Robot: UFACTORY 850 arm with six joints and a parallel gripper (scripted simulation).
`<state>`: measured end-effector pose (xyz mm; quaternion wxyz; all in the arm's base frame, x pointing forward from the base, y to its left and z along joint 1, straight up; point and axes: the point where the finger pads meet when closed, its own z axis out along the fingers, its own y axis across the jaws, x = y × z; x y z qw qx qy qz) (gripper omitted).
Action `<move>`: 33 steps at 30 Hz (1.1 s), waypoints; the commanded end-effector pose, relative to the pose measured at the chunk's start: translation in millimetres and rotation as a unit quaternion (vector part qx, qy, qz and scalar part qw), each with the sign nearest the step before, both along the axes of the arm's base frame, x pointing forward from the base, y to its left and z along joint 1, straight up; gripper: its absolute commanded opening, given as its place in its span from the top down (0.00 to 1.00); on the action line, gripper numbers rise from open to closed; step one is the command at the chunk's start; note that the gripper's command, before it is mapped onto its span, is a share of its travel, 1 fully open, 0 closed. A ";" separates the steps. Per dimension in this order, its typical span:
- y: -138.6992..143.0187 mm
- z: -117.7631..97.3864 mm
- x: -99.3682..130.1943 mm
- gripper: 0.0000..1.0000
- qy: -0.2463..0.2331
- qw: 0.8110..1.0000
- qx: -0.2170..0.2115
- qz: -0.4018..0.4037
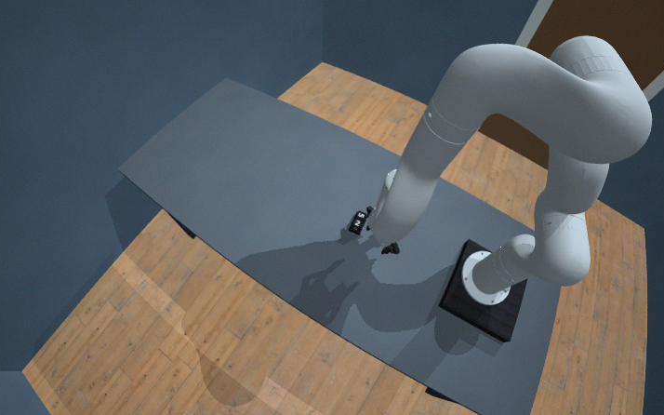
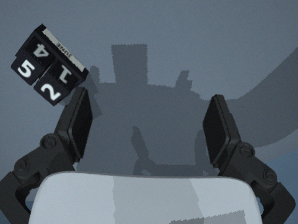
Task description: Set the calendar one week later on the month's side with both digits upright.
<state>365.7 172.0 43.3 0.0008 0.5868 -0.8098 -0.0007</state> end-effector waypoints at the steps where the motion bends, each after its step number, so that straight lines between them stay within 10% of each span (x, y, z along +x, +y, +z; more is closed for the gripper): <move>1: 0.4 0.4 0.8 0.00 -0.001 1.000 0.000 -0.003; 33: 25.5 -4.3 46.1 0.00 -0.001 0.966 0.000 -0.259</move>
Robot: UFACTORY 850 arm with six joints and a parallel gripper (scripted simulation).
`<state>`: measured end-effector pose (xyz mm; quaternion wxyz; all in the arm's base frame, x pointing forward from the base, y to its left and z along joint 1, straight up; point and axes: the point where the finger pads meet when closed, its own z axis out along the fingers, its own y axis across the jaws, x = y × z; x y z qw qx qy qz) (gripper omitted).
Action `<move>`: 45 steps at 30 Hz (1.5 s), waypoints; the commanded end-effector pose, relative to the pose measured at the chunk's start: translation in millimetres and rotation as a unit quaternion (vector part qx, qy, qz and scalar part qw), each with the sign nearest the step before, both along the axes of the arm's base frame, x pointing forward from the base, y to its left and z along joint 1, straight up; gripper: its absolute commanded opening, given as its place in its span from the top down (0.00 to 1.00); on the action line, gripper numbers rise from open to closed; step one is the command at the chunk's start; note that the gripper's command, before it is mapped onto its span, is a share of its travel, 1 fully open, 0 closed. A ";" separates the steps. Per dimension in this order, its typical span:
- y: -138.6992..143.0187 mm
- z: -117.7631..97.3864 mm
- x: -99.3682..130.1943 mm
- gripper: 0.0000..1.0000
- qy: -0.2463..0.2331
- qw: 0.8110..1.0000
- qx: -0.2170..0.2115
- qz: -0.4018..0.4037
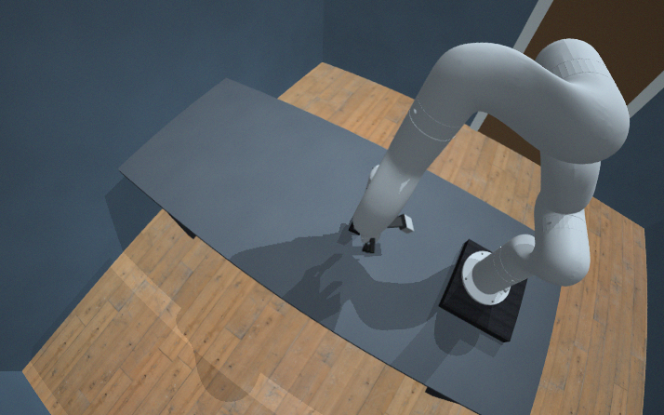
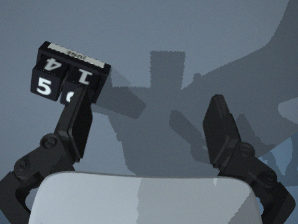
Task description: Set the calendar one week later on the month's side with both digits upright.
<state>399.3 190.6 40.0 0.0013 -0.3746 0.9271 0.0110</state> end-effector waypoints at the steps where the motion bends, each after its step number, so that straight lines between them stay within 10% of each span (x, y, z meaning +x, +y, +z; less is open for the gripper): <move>1: 7.8 -1.1 14.1 0.00 -0.002 1.000 -0.010 -0.019; 45: 35.5 -6.4 63.9 0.00 0.001 0.938 -0.011 -0.346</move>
